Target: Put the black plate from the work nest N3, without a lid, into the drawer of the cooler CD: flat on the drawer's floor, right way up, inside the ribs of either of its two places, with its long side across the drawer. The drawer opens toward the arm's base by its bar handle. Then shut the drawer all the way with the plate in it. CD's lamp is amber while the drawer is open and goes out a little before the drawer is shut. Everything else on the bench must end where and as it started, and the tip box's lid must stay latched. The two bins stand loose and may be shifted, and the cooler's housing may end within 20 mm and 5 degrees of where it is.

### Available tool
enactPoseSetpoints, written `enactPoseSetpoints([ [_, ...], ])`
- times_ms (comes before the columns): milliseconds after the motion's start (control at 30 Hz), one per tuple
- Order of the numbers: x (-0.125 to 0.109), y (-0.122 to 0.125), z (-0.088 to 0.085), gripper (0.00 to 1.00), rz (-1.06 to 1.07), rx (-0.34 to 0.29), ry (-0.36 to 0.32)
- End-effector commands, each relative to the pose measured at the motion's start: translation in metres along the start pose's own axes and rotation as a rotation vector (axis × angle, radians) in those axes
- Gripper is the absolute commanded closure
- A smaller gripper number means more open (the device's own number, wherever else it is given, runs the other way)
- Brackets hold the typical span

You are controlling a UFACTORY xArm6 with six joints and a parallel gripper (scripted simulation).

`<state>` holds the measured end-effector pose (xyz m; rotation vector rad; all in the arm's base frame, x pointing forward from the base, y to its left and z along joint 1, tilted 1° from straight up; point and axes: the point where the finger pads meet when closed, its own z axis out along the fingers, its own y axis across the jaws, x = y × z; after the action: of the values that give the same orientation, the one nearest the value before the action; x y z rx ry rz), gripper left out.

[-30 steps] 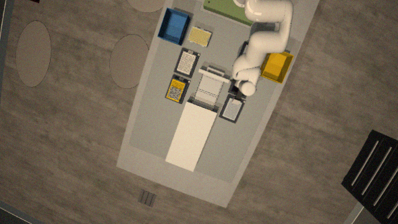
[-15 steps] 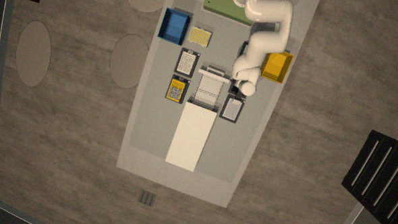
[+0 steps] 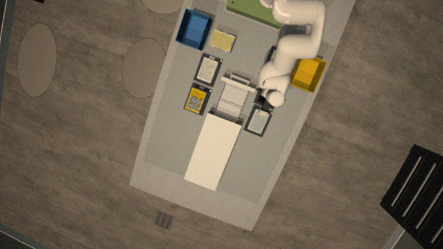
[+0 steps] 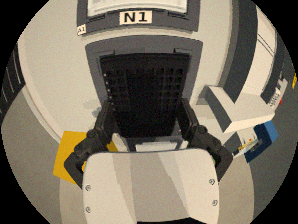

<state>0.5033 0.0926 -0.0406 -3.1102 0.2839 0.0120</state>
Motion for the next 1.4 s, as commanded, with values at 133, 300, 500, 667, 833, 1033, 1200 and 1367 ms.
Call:
enactPoseSetpoints([
  [133, 0.002, -0.001, -0.005, 1.0, 0.0, 0.002, 0.005],
  [300, 0.002, -0.001, -0.009, 1.0, 0.0, 0.002, 0.005],
  [500, 0.002, -0.001, -0.013, 1.0, 0.0, 0.002, 0.005],
  [667, 0.002, -0.001, -0.015, 1.0, 0.0, 0.002, 0.005],
  [833, 0.002, -0.001, -0.018, 1.0, 0.0, 0.002, 0.005],
  [1033, 0.002, -0.001, -0.021, 1.0, 0.0, 0.002, 0.005],
  [1200, 0.002, -0.001, -0.022, 1.0, 0.0, 0.002, 0.005],
  [1367, 0.002, -0.001, -0.023, 1.0, 0.0, 0.002, 0.005],
])
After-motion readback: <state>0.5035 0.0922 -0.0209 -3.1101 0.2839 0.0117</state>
